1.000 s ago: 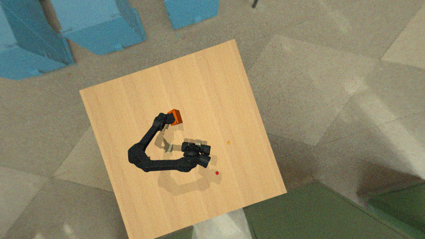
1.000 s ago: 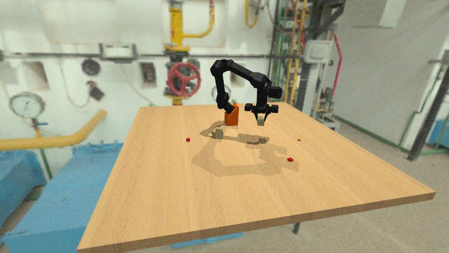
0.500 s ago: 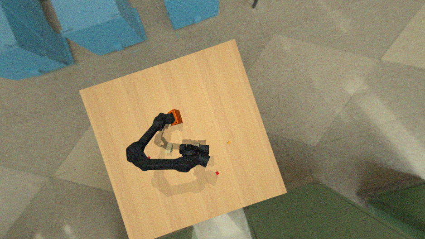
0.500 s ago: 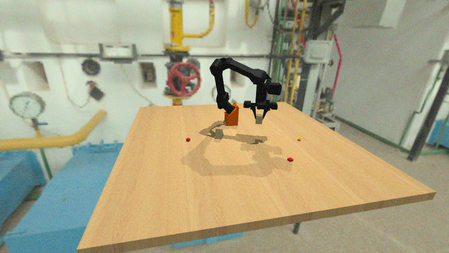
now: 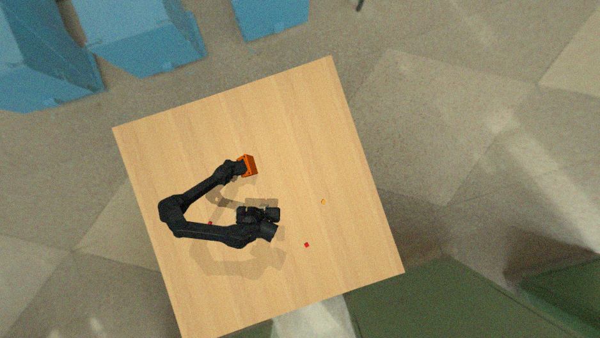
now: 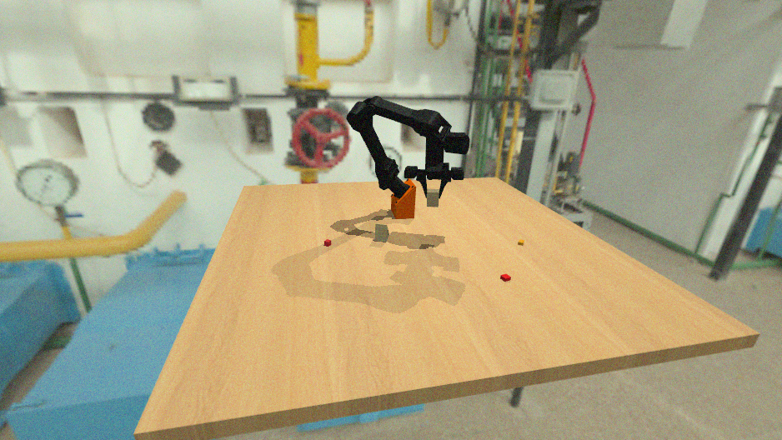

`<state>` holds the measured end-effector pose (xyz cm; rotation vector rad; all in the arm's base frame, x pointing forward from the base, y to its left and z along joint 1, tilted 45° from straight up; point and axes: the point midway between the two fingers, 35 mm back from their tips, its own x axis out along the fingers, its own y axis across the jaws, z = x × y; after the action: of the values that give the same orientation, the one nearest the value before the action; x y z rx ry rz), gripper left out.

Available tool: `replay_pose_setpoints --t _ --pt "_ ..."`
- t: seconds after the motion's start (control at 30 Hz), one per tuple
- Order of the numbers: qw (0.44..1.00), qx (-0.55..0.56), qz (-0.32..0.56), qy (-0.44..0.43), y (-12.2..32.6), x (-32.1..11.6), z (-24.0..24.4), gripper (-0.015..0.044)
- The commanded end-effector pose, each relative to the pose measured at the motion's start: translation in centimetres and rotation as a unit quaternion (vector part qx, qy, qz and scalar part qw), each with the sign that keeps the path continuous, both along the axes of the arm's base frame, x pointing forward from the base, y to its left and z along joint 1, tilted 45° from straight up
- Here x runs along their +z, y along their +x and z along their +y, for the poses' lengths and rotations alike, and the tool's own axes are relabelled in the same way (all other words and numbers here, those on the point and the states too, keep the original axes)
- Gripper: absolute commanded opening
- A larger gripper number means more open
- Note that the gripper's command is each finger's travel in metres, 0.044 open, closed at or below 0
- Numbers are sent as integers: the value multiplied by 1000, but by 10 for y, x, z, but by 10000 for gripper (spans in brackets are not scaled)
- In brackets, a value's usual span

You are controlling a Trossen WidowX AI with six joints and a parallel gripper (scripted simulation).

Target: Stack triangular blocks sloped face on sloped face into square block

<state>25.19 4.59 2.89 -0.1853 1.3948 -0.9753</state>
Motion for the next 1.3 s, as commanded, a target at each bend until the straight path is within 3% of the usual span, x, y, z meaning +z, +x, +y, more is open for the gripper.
replay_pose_setpoints --t 0.0,0.73,1.27 --pt "1000 6 4 -2 -9 15 -8 0" --pt "1000 21 4 7 -63 83 -45 0" --pt "999 31 3 12 -100 107 -68 0"
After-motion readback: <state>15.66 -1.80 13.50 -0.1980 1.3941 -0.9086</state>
